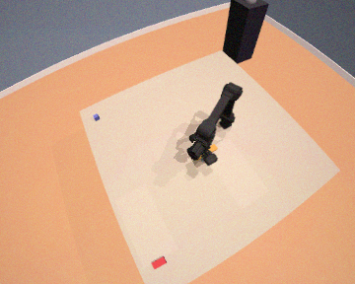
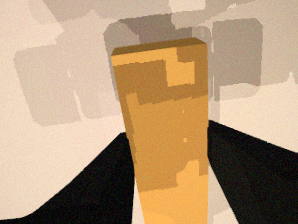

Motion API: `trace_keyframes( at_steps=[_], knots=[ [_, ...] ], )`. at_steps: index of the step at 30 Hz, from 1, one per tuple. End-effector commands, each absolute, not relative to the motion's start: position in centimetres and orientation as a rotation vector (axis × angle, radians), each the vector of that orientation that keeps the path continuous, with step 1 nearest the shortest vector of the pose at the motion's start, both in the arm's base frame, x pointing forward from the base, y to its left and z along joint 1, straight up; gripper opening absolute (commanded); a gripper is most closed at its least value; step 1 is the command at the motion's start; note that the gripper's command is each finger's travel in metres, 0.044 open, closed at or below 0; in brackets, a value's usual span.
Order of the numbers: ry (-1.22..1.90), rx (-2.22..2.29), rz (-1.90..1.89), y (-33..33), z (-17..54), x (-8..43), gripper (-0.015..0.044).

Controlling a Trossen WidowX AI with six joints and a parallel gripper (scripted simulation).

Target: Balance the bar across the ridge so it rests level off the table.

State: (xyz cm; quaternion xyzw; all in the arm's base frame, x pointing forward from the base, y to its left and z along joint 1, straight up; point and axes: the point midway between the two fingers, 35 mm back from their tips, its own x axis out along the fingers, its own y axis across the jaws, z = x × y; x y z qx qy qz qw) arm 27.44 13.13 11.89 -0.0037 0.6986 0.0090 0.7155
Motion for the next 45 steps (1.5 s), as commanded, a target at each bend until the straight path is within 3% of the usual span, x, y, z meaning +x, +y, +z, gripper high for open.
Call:
trace_keyframes(
  at_steps=[1, 45],
  knots=[
    [1.547, -0.005, 0.023, 13.2, 11.8, 27.47, 0.0],
    [1.547, -0.005, 0.023, 13.2, 11.43, 27.47, 0.0]
  ],
)
